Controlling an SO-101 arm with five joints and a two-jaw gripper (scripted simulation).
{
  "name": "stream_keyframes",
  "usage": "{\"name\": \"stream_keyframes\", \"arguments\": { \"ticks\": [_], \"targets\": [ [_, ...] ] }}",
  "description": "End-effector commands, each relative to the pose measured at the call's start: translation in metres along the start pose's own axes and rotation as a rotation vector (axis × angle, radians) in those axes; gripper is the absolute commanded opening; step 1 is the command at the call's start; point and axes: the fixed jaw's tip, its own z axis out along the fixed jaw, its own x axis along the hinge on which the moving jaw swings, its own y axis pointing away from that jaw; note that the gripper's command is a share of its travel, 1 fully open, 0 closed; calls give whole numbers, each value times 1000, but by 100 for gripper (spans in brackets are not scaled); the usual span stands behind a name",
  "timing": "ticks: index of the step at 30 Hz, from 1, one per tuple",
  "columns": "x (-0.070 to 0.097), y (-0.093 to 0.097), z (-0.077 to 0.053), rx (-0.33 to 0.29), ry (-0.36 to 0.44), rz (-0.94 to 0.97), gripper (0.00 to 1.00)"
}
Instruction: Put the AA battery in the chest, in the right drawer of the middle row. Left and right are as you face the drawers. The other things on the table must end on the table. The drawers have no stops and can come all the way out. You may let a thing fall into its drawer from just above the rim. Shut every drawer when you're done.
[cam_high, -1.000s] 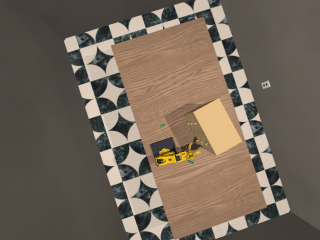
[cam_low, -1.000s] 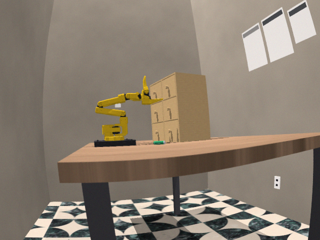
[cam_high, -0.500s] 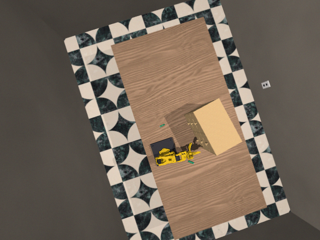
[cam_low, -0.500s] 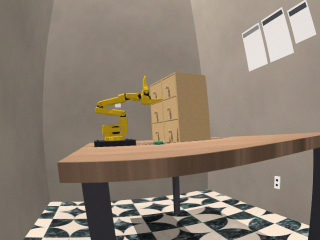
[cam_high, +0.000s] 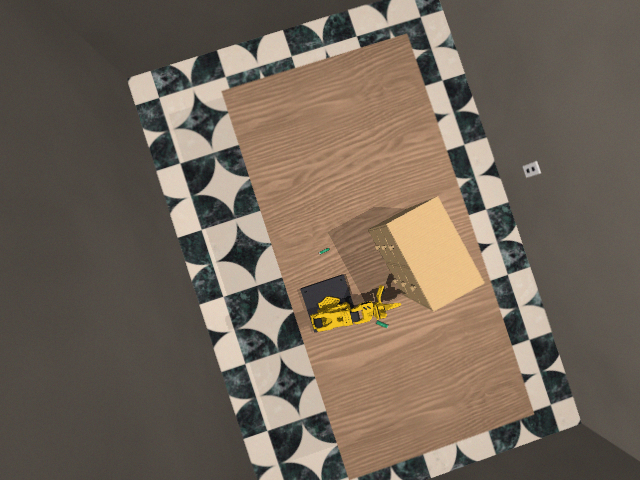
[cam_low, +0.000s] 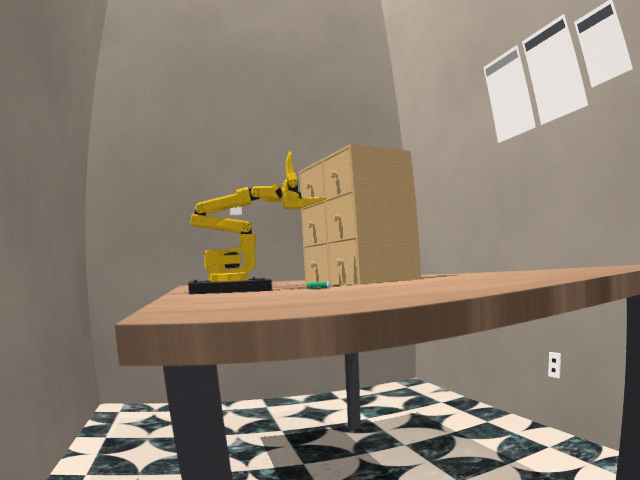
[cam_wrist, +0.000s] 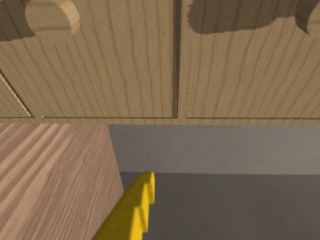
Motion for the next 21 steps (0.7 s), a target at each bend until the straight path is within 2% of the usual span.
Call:
{"name": "stream_keyframes", "arguments": {
  "ticks": [1,18,19,21],
  "targets": [
    [0,0,0,2,0,1,100],
    [0,0,0,2,0,1,100],
    [-2,1,0,-14,-7,25,50],
    [-5,5,0,-45,-19,73,50]
  ]
}}
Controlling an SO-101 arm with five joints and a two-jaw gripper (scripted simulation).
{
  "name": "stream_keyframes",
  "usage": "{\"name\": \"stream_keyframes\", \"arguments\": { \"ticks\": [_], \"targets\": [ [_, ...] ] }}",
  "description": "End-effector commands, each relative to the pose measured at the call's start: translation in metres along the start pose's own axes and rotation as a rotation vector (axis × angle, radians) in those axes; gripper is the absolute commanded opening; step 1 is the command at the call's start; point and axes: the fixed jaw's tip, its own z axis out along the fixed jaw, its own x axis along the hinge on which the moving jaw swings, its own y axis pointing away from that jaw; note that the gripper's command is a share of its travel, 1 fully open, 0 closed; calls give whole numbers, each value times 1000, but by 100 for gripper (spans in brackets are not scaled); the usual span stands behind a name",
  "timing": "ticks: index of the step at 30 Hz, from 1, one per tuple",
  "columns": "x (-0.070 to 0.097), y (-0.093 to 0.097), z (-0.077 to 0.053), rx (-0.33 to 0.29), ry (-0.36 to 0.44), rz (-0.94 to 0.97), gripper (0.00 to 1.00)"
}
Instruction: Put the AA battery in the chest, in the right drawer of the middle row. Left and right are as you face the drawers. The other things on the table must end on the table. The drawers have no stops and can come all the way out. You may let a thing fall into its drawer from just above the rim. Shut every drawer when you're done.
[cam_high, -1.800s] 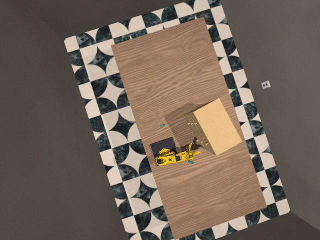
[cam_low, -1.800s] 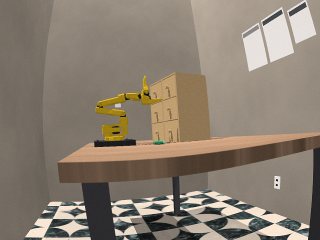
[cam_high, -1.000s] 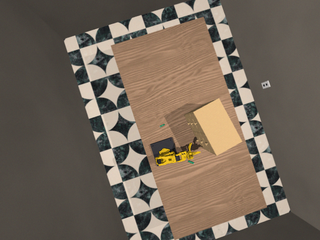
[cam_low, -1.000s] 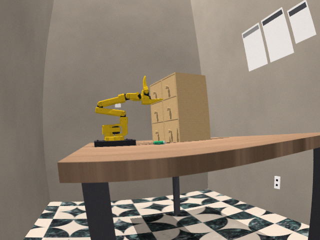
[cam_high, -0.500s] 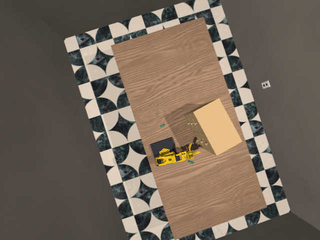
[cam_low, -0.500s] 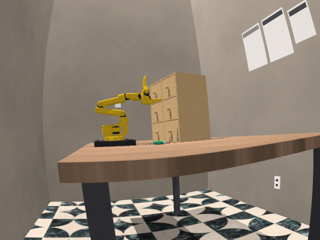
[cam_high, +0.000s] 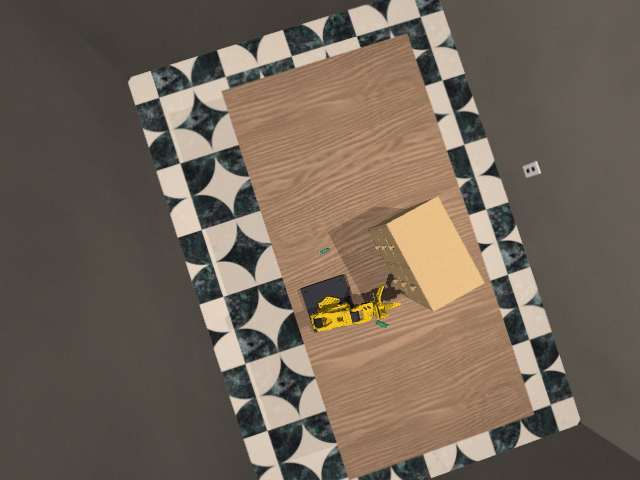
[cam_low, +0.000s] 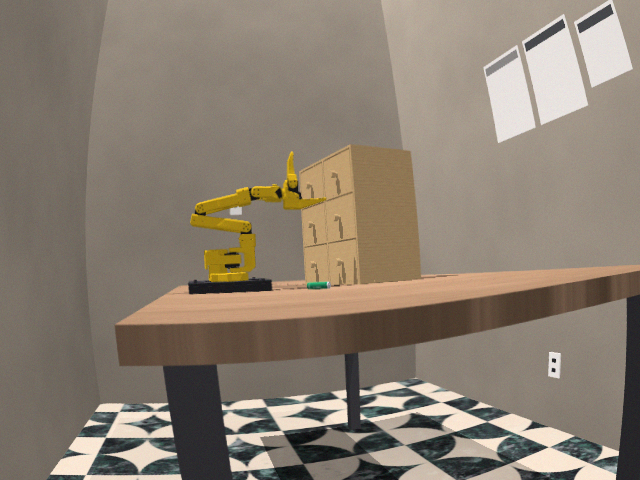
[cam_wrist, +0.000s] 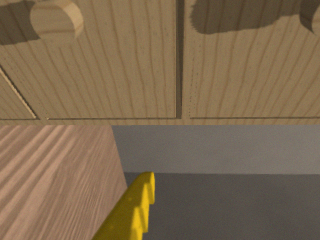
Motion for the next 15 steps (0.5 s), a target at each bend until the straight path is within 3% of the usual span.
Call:
{"name": "stream_keyframes", "arguments": {
  "ticks": [1,12,15],
  "targets": [
    [-6,5,0,-50,-23,79,50],
    [-22,23,-5,-234,-57,333,50],
    [-24,24,-5,-251,-57,355,50]
  ]
}}
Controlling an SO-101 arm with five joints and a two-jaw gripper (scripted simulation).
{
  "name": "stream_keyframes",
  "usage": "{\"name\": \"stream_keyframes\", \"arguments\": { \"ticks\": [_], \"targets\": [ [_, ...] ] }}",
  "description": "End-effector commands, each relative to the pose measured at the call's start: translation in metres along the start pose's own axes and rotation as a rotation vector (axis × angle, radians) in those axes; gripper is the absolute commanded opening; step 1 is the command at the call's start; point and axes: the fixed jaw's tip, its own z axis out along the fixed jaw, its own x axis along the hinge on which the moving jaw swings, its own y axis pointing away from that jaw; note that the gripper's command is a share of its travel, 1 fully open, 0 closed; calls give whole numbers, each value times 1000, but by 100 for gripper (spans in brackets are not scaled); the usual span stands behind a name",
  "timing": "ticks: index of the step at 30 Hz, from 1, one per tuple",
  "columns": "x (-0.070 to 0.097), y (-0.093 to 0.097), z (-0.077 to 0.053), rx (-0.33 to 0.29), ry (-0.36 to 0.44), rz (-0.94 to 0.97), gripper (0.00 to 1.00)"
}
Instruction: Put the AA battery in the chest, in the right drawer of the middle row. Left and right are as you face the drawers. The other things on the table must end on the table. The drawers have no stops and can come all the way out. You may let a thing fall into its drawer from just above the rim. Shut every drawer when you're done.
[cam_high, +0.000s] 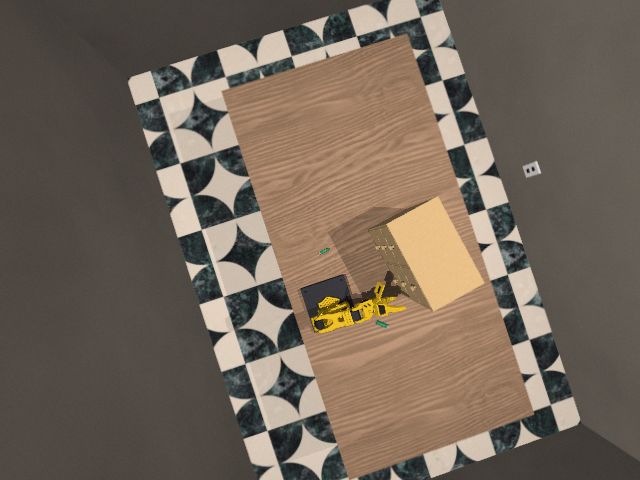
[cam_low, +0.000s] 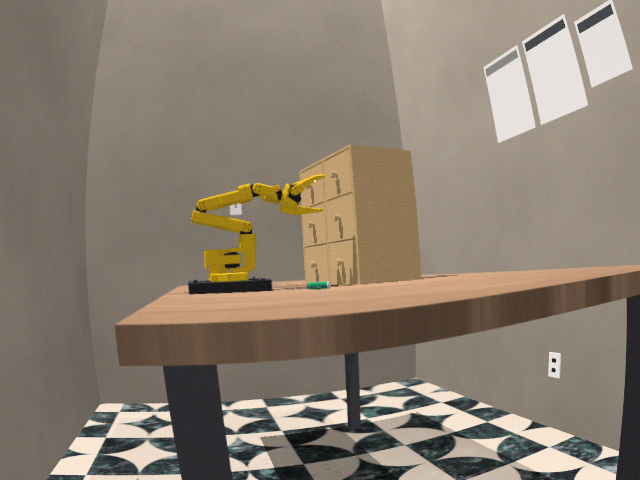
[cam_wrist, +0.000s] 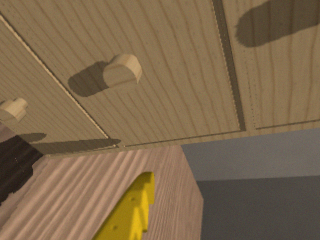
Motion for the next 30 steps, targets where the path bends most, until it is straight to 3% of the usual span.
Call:
{"name": "stream_keyframes", "arguments": {
  "ticks": [1,14,16,30],
  "targets": [
    [-5,5,-1,-53,-7,67,50],
    [-15,30,-8,-269,33,350,50],
    [-15,30,-8,-269,33,350,50],
    [-24,55,-23,-482,159,627,50]
  ]
}}
